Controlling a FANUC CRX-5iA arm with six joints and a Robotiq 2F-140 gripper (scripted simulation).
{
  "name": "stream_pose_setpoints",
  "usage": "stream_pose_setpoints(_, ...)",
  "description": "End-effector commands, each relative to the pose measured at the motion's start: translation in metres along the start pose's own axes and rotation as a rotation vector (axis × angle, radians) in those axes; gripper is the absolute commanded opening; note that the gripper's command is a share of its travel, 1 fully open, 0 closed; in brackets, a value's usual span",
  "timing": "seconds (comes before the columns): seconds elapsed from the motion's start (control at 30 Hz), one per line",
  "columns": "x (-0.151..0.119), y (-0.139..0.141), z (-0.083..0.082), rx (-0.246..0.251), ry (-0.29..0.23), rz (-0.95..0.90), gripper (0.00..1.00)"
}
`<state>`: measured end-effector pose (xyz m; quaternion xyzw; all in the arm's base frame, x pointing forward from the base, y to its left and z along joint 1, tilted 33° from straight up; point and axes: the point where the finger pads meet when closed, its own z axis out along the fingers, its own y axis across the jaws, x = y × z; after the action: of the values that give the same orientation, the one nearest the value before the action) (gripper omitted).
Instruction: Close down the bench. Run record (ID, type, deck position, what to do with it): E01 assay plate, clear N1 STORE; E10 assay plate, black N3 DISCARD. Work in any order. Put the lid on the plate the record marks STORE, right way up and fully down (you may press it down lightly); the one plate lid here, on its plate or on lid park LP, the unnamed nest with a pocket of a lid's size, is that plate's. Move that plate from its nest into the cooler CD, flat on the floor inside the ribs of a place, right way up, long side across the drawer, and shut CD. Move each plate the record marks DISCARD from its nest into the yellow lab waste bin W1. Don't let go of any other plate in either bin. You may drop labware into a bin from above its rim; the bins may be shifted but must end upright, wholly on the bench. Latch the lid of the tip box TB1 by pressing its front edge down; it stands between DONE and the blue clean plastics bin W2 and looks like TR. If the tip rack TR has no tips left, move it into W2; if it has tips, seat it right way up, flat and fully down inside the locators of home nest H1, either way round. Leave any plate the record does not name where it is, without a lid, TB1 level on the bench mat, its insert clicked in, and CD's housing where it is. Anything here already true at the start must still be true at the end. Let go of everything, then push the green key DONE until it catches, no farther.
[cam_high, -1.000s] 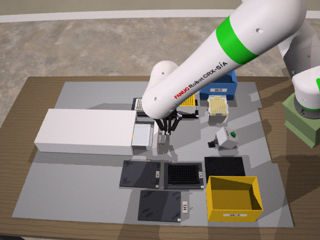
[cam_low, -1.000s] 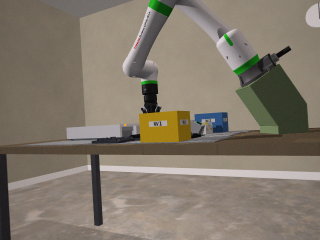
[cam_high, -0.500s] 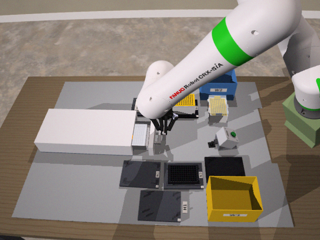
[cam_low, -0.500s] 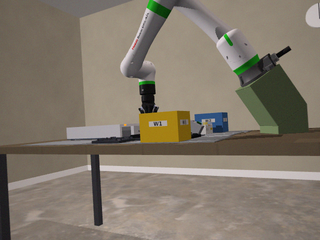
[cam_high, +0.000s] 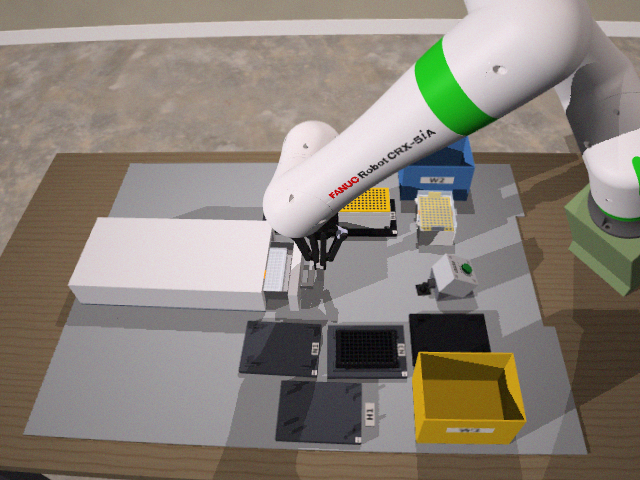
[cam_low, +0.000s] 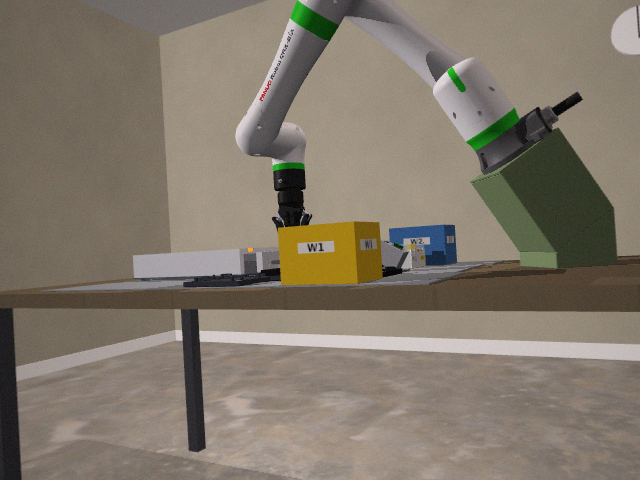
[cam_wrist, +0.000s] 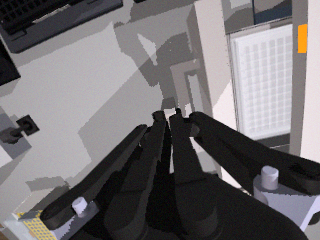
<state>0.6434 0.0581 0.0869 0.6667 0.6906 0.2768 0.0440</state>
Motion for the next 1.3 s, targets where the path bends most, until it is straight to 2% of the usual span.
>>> stream_pose_setpoints(0.0, 0.000, 0.002, 0.000, 0.000, 0.000, 0.000, 0.00)
stream_pose_setpoints(1.27, 0.000, 0.046, 0.000, 0.000, 0.000, 0.000, 0.00)
